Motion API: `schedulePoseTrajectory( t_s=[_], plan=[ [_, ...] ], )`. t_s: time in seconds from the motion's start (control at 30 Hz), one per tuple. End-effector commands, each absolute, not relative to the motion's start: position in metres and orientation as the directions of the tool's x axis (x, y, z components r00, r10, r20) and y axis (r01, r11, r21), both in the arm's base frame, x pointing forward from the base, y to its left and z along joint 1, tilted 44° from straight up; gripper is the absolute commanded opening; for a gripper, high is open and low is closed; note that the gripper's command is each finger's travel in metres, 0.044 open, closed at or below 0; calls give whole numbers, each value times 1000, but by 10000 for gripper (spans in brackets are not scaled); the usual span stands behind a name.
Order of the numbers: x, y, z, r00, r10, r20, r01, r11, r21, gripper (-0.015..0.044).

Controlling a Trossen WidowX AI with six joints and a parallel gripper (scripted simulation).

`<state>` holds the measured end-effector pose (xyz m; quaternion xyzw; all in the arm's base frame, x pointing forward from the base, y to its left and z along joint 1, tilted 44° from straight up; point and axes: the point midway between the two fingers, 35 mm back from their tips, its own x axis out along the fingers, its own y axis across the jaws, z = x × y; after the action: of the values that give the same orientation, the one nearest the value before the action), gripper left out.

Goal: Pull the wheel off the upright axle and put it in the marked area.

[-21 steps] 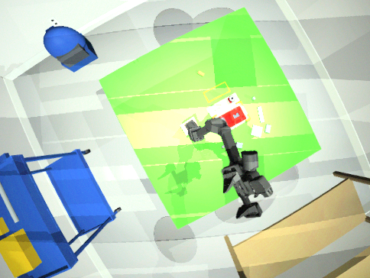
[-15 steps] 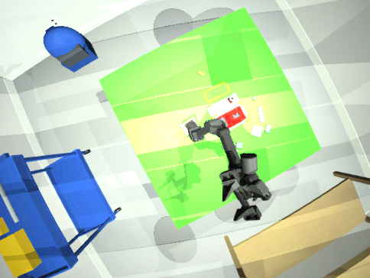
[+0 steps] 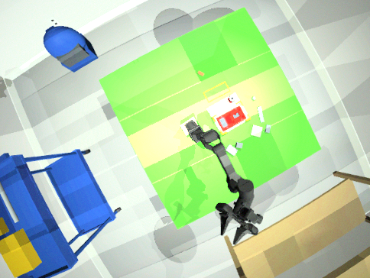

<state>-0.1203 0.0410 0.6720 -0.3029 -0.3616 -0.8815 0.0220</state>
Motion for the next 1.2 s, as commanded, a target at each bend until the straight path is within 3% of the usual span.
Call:
schedulePoseTrajectory(
  t_s=[0.0, 0.3, 0.57, 1.17],
  plan=[
    [-121, 23, 675, -811, 121, 572, 316, -733, 603, 300],
    [-118, -32, 680, -784, -57, 618, 476, -696, 538, 300],
    [-101, -118, 673, -730, -313, 607, 647, -600, 469, 300],
    [7, -276, 614, -448, -776, 444, 865, -252, 433, 300]
  ],
)
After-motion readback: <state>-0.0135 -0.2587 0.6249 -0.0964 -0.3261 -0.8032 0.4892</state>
